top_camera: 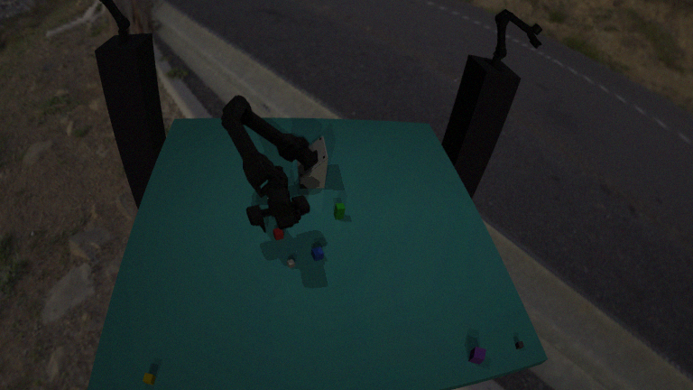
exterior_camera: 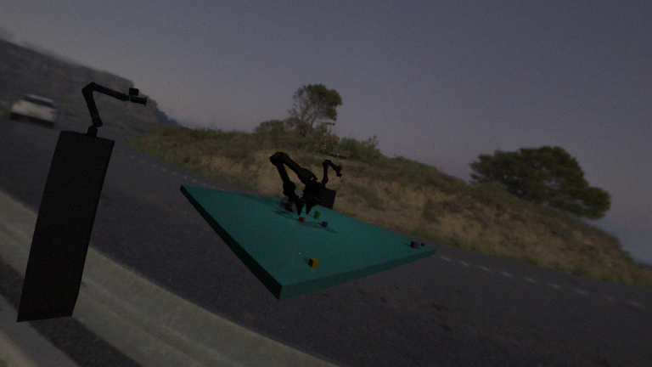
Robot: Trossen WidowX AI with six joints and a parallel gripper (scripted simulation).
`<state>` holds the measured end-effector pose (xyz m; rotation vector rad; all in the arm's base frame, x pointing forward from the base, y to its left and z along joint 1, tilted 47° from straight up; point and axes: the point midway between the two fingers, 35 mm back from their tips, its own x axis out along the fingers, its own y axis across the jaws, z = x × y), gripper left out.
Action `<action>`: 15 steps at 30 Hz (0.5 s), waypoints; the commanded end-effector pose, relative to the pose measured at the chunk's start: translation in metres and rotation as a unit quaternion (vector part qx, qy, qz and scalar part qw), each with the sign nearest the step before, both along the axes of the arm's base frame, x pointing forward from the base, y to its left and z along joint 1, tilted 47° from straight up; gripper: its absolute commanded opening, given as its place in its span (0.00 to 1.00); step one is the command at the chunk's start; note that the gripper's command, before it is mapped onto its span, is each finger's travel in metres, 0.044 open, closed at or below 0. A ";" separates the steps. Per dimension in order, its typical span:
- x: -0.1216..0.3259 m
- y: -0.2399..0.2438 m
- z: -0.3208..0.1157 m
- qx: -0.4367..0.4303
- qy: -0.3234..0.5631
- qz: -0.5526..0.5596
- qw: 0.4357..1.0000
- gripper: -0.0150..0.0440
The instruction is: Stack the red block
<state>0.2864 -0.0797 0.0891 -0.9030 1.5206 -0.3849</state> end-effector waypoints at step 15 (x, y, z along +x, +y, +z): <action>0.001 -0.021 -0.020 -0.003 0.004 0.001 1.000 1.00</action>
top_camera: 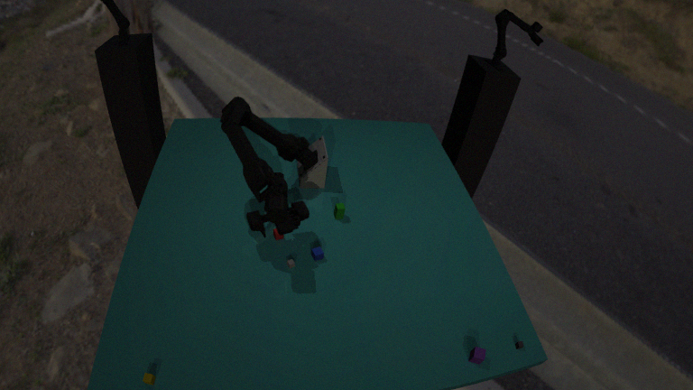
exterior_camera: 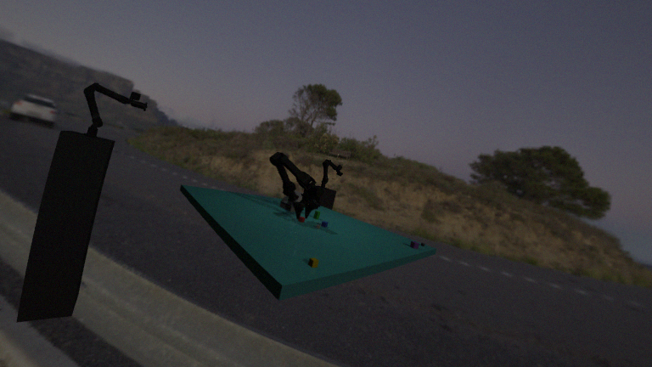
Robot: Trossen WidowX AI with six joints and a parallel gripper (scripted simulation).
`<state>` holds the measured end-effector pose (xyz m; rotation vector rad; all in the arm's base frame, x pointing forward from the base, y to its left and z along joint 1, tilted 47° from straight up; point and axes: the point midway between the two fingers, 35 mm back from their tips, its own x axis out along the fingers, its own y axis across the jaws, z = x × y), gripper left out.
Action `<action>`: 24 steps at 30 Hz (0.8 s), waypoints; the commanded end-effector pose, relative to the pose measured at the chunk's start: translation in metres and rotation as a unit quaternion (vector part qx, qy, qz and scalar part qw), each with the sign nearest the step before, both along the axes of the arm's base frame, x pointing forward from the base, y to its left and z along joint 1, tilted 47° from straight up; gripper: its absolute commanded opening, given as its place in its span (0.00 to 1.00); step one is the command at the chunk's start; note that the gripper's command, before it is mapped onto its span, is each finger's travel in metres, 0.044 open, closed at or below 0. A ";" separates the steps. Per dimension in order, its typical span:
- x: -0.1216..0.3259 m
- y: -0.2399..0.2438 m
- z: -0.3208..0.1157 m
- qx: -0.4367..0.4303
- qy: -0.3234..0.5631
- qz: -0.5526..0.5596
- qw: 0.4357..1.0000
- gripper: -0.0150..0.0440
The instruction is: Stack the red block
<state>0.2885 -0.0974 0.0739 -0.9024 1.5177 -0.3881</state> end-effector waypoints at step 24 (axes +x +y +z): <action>-0.001 -0.006 -0.007 -0.003 0.006 0.001 1.000 0.73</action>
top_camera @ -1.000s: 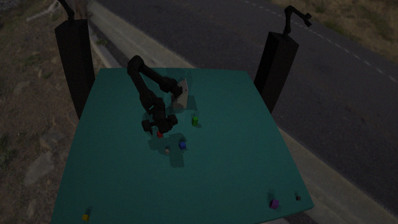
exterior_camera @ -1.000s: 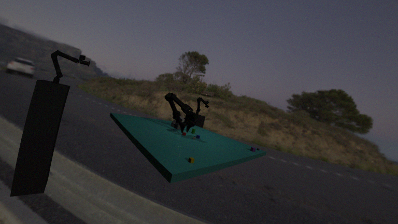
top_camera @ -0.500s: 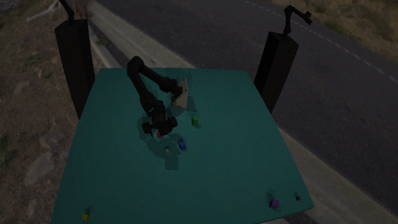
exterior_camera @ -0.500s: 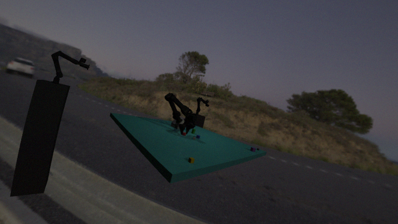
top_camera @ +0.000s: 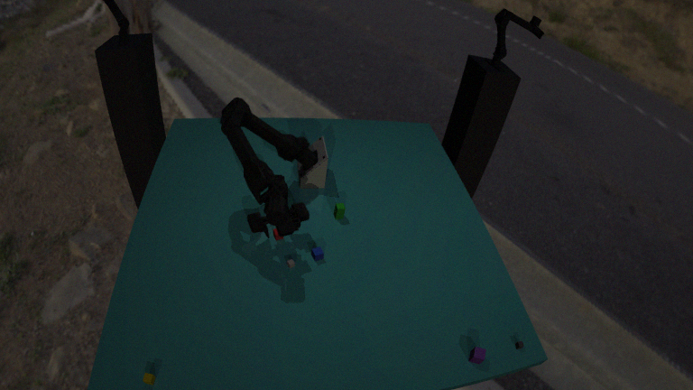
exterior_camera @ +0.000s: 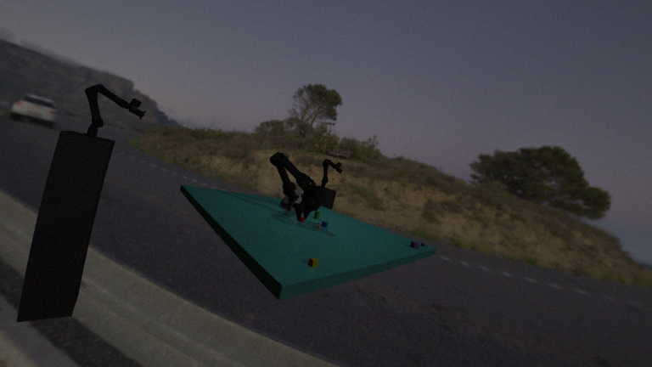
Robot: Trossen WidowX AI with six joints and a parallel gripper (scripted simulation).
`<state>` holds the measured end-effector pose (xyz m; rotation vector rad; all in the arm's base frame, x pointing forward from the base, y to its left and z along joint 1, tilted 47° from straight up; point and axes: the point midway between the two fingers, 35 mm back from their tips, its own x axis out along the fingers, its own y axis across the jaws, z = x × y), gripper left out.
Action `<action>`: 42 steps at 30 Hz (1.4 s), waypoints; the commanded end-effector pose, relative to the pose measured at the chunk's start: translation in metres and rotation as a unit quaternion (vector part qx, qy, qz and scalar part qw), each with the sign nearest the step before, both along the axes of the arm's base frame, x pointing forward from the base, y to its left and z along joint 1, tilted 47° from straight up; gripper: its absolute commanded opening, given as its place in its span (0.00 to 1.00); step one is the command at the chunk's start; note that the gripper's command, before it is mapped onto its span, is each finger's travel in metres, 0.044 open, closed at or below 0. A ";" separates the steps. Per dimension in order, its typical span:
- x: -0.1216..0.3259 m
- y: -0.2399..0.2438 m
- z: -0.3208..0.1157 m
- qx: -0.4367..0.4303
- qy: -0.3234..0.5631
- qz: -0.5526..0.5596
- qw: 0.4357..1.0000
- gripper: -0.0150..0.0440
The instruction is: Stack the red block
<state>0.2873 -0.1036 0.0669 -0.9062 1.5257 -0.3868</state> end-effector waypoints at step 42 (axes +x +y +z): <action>-0.007 0.085 0.078 0.001 0.003 0.001 1.000 0.25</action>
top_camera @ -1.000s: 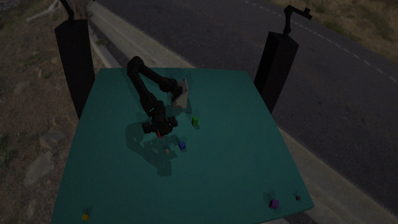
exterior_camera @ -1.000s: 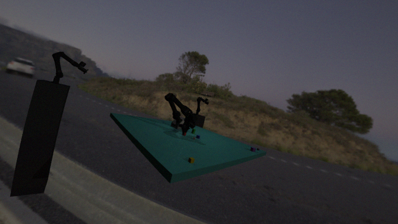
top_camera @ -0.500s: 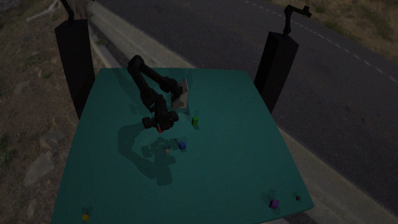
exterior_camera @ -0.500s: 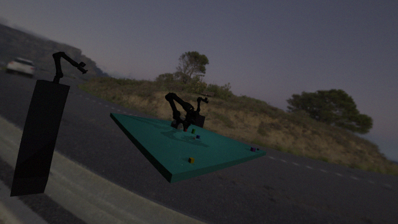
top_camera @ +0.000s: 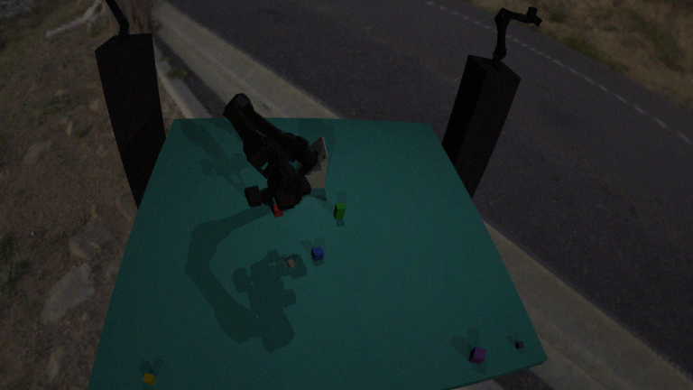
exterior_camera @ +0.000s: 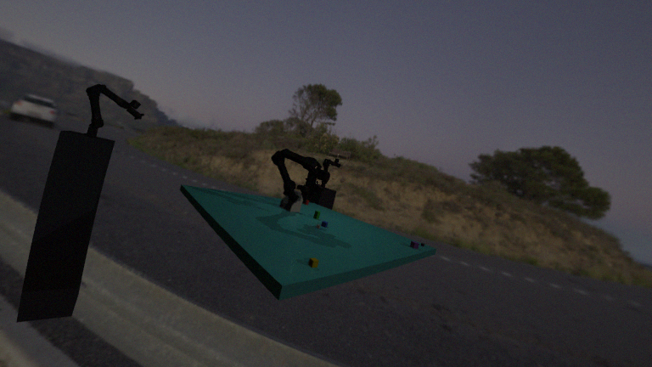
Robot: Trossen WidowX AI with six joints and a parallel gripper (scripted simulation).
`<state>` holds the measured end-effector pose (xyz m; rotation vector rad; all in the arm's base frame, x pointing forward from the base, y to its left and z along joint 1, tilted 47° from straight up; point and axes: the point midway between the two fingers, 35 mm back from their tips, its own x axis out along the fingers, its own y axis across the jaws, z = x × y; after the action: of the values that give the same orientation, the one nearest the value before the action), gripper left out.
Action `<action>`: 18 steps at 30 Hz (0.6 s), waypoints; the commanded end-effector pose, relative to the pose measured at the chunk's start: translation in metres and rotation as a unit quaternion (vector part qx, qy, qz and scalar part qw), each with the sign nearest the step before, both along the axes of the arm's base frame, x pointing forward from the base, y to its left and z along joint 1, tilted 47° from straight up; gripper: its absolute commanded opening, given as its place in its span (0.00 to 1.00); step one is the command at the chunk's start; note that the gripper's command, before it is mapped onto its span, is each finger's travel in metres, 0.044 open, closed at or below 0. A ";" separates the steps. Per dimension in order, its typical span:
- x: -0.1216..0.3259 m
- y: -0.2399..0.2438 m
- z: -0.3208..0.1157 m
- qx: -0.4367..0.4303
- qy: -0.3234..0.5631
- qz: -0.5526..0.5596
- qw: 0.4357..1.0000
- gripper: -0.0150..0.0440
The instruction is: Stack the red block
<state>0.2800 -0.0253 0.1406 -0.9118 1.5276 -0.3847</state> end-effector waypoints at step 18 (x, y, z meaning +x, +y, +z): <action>-0.009 0.051 -0.033 0.003 0.015 0.026 1.000 0.25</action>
<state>0.2747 0.0145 0.1212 -0.9505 1.5204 -0.3412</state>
